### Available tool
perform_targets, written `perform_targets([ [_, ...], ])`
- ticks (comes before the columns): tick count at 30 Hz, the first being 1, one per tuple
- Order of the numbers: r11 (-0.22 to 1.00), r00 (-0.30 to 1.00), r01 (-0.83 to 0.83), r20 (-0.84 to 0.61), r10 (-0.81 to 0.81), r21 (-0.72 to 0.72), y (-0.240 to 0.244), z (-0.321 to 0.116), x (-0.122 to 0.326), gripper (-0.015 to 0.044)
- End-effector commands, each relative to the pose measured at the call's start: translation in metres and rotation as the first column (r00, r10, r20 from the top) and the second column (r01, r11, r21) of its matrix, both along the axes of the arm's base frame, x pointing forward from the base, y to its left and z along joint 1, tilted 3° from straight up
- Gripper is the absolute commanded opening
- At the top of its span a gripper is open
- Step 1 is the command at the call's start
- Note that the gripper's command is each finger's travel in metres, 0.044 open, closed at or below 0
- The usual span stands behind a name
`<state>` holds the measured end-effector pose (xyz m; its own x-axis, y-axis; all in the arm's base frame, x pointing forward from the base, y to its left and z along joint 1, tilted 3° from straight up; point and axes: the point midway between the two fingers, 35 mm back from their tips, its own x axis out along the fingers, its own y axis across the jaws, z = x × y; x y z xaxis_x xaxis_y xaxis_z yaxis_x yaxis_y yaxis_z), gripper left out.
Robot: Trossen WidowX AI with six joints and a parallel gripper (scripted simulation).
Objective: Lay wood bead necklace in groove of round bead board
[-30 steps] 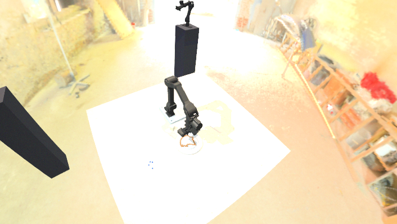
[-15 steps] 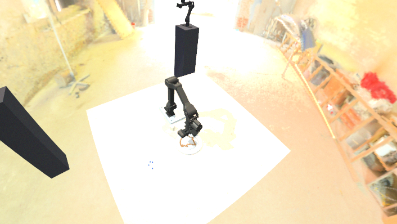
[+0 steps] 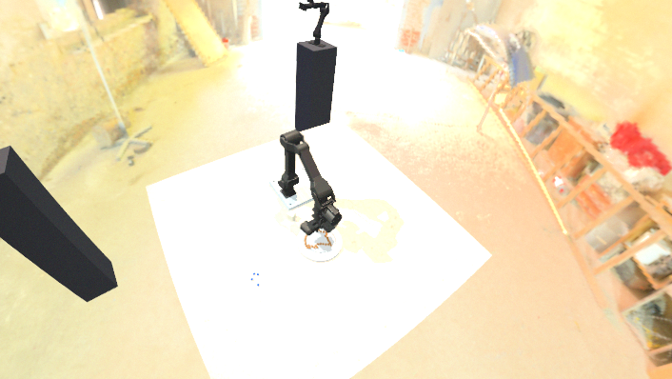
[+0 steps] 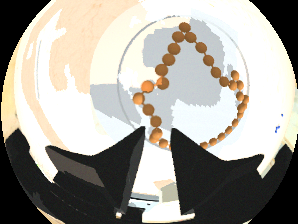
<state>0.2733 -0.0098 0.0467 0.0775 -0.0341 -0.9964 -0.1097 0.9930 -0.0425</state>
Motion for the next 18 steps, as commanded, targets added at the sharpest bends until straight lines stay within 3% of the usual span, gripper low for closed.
perform_targets([
  [1, 1.0, 1.0, 0.0, 0.0, 0.0, 0.0, 0.0, 0.0004, 0.0001, 0.0015],
  [18, 1.0, 1.0, 0.0, 0.0, 0.0, 0.0, 0.0, 0.0004, 0.0001, 0.0],
])
